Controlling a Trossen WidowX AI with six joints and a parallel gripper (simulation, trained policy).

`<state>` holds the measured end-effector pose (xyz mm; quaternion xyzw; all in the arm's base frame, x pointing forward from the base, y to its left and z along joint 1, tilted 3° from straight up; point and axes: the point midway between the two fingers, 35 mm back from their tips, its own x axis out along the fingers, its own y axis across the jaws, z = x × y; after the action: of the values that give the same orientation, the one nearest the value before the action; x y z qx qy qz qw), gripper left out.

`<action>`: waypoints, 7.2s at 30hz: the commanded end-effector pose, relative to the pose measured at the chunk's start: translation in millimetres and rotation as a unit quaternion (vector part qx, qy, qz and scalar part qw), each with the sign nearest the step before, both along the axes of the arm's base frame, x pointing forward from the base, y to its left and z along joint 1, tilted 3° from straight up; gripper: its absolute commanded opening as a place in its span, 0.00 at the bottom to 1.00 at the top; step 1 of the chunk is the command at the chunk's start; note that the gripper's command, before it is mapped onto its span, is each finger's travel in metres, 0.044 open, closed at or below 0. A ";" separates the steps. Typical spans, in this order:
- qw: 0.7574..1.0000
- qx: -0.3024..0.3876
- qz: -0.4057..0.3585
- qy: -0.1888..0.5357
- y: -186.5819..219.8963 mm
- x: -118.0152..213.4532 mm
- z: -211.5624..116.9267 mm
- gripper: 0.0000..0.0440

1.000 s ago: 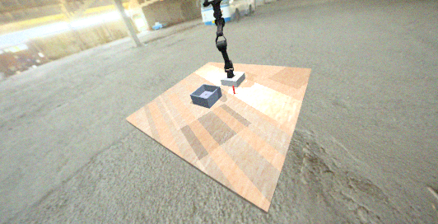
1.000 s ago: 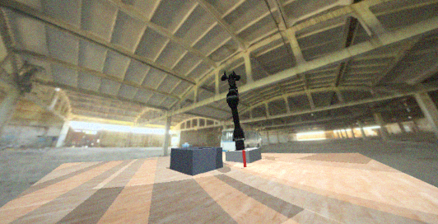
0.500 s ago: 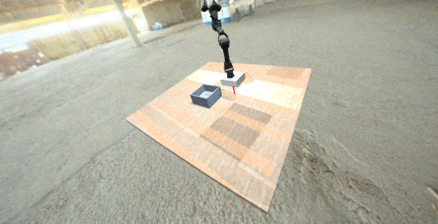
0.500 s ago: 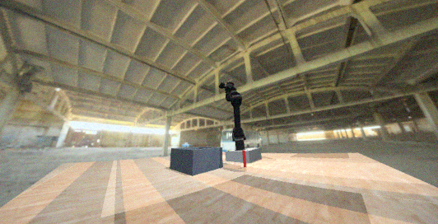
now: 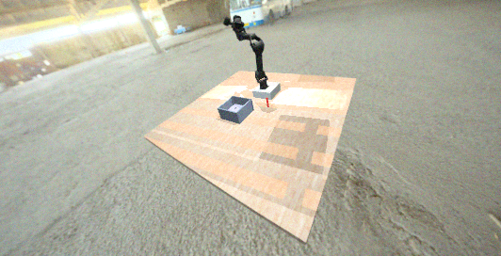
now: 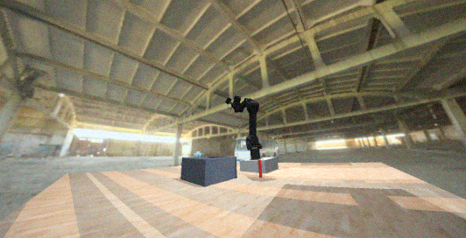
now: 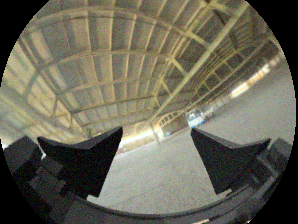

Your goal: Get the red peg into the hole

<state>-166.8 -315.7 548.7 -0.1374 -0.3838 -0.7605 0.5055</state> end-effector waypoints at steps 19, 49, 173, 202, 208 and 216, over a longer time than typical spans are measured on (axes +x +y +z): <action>0.930 0.311 0.155 -0.117 -115.6 153.5 -176.3 1.00; 0.700 0.634 0.323 0.064 32.1 412.6 -312.8 1.00; 0.344 0.768 0.336 0.423 434.5 362.3 -491.7 0.00; 0.432 0.778 0.358 0.284 357.1 450.9 -432.7 0.00; 0.436 0.779 0.359 0.274 333.2 470.1 -438.0 0.00; 0.424 0.782 0.364 0.277 305.1 490.5 -451.3 0.00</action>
<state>315.2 -1.1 102.3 0.2654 0.5174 -0.4072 0.7043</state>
